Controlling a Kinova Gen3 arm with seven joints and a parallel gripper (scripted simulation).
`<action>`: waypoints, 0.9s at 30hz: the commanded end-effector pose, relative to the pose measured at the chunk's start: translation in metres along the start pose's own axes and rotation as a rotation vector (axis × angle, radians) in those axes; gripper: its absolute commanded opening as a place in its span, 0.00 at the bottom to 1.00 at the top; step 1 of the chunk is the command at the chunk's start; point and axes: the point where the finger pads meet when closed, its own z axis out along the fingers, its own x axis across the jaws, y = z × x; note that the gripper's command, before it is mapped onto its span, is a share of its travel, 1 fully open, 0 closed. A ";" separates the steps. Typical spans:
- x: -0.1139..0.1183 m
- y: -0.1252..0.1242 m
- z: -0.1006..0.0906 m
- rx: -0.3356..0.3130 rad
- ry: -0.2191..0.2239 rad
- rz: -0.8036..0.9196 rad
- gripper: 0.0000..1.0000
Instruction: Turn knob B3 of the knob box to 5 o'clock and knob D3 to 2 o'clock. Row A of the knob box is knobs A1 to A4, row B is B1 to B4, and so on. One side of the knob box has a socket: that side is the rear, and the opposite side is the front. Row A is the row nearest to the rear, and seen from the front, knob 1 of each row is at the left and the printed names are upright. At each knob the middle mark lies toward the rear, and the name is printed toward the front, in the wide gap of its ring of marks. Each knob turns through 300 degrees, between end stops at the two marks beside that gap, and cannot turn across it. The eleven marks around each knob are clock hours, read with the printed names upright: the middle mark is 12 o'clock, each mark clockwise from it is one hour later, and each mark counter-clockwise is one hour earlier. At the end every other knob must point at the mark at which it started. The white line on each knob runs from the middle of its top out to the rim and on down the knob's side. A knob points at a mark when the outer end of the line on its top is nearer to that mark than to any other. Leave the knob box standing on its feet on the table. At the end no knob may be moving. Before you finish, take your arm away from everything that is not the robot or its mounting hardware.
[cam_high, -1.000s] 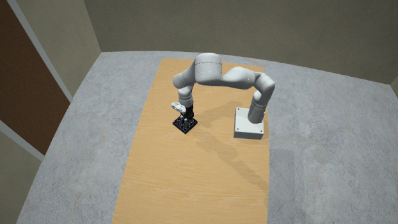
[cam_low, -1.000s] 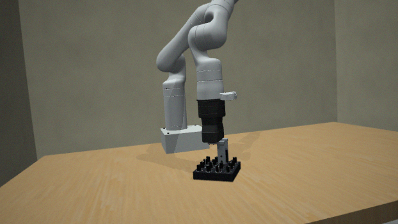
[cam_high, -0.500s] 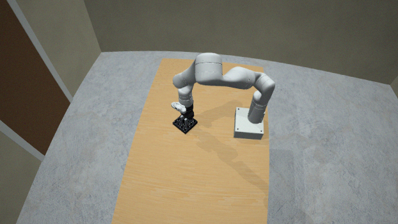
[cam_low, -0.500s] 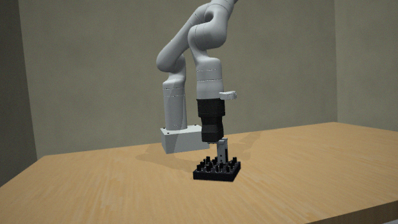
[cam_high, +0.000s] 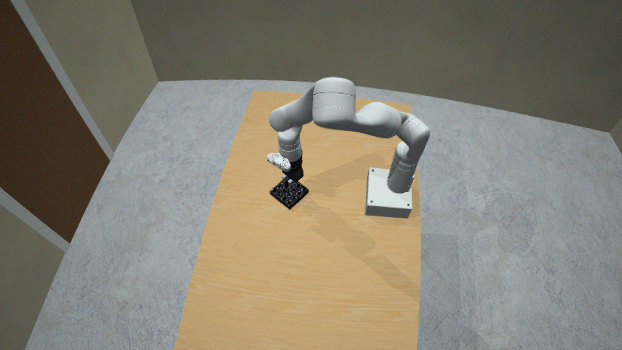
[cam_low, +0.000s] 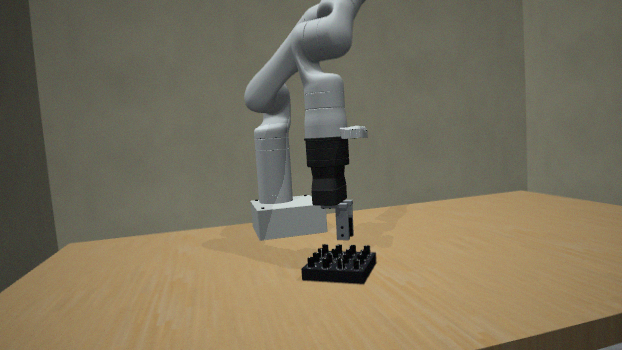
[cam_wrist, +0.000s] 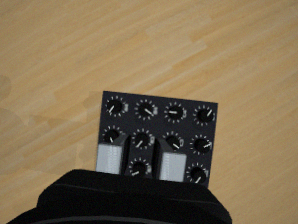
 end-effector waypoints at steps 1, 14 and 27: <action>0.000 -0.005 -0.007 0.011 0.004 -0.006 0.46; 0.000 -0.005 -0.009 0.011 0.004 -0.006 0.46; -0.001 -0.005 -0.009 0.010 0.003 -0.037 0.46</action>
